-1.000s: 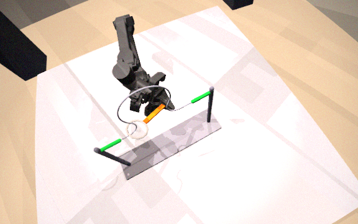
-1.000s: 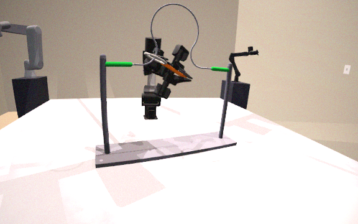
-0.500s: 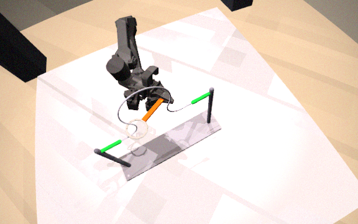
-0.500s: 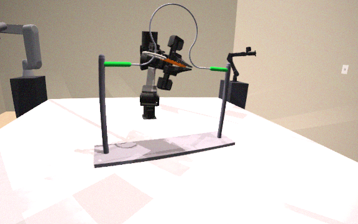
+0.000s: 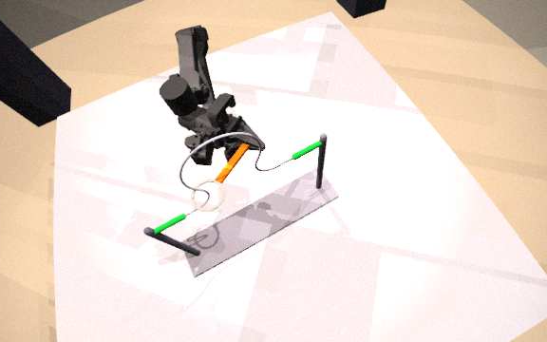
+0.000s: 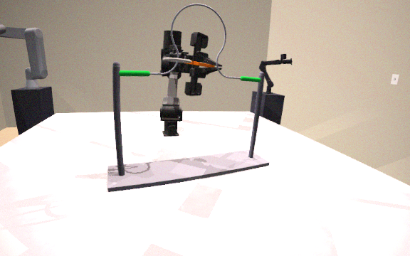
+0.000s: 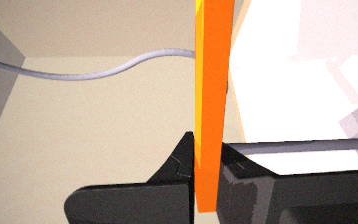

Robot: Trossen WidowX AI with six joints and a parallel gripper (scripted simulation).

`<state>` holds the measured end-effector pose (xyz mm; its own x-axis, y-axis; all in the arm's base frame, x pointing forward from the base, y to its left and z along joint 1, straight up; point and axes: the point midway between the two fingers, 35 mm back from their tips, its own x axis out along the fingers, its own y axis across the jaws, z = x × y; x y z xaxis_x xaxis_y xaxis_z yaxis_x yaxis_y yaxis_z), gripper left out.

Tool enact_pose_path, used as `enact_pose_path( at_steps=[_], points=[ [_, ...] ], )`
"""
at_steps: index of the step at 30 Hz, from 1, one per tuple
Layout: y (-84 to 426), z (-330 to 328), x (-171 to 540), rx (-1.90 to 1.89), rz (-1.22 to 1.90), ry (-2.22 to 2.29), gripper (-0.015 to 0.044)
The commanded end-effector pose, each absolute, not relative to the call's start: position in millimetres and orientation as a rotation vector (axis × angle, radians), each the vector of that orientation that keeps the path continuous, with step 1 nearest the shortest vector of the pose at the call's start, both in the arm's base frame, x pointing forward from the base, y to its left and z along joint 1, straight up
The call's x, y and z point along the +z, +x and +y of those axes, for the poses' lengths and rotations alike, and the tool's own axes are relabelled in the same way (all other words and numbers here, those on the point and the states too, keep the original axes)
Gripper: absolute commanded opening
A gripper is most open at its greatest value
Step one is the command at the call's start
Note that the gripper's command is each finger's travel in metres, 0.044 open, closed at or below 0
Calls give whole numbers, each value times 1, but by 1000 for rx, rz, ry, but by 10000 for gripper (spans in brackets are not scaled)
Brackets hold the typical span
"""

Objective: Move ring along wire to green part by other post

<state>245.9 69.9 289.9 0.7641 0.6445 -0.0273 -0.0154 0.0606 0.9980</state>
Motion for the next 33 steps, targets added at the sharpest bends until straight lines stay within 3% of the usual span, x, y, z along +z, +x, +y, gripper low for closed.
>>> enact_pose_path(
  at_steps=[1, 33],
  points=[
    [244, 71, 303, 563, 541, 1486, -150],
    [245, 52, 378, 651, 518, 1883, -150]
  ],
)
